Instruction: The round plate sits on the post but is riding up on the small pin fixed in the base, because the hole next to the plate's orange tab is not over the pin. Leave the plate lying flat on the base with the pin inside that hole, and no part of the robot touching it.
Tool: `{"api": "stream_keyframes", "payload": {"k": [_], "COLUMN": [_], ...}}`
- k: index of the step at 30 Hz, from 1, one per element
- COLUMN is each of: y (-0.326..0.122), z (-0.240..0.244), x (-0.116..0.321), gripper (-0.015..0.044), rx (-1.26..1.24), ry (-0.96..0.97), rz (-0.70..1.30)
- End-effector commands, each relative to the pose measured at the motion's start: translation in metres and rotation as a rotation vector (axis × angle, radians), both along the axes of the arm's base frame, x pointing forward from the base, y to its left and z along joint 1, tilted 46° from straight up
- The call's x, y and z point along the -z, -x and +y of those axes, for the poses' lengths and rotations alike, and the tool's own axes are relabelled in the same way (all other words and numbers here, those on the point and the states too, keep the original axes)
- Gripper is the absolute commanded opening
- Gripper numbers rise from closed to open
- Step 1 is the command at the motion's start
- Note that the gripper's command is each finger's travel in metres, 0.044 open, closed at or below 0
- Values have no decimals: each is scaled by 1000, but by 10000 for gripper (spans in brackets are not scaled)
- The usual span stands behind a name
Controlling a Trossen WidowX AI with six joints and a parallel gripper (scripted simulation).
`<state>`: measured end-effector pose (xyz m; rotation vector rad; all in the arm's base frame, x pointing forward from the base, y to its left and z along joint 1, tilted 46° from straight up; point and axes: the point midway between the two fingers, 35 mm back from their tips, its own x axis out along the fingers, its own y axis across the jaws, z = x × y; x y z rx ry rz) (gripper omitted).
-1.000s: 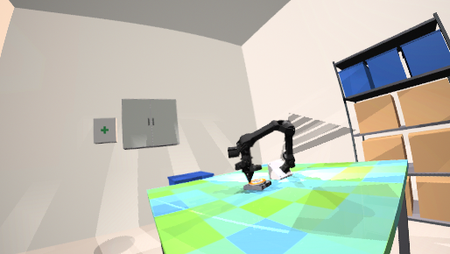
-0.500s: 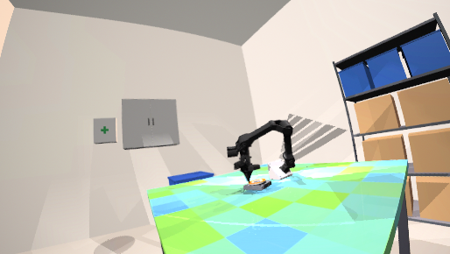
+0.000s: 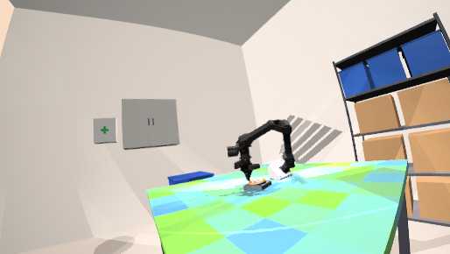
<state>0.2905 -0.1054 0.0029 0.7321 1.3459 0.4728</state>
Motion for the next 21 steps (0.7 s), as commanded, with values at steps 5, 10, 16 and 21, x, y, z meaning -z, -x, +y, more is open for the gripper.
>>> {"api": "stream_keyframes", "payload": {"k": [5,10,16,21], "y": [11,15,20,25], "z": [1,0,0,-1], "x": [6,8,9,10], "gripper": [0,0,0,0], "rx": [-8,-8,-8,-8], "ry": [-2,-2,-1,-1], "rz": [14,14,14,15]}}
